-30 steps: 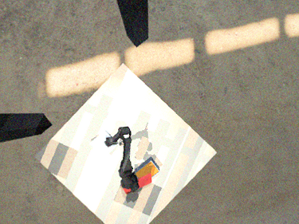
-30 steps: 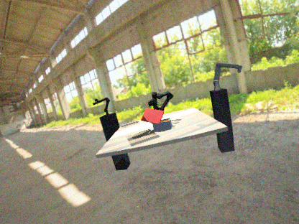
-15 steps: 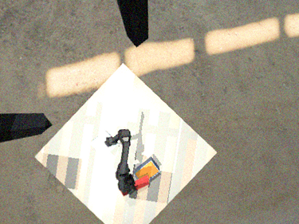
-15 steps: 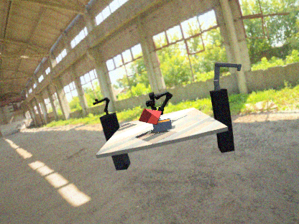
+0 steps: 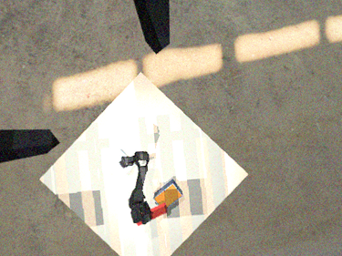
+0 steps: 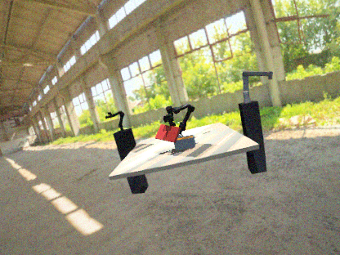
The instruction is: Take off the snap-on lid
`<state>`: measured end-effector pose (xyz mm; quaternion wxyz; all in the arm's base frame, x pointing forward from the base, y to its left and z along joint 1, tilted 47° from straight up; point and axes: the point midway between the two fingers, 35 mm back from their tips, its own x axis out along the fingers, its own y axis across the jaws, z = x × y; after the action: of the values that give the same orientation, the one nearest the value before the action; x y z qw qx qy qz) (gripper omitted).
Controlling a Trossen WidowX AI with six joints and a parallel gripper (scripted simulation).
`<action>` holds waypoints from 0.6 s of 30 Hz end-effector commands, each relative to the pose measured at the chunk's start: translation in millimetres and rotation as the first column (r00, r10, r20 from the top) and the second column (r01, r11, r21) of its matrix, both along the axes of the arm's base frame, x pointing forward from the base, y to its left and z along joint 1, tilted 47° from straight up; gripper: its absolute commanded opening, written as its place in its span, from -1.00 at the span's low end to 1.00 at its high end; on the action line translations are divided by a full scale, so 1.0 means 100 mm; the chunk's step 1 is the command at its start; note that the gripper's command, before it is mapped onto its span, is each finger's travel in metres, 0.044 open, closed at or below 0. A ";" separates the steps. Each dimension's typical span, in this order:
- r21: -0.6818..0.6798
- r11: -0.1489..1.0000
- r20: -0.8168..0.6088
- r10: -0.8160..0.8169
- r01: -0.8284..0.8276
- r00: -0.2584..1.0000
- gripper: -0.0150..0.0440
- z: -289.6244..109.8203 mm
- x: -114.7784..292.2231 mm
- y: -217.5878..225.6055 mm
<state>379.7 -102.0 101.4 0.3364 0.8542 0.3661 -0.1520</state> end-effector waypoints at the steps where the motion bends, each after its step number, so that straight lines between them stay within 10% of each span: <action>1: -0.009 1.000 0.013 0.001 0.000 1.000 -0.49 -0.03 0.02 -0.08; 18: -0.010 1.000 0.014 0.001 0.000 1.000 -0.49 -0.27 0.01 -0.31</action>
<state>378.8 -127.0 75.6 0.3380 0.8539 0.3655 -0.1519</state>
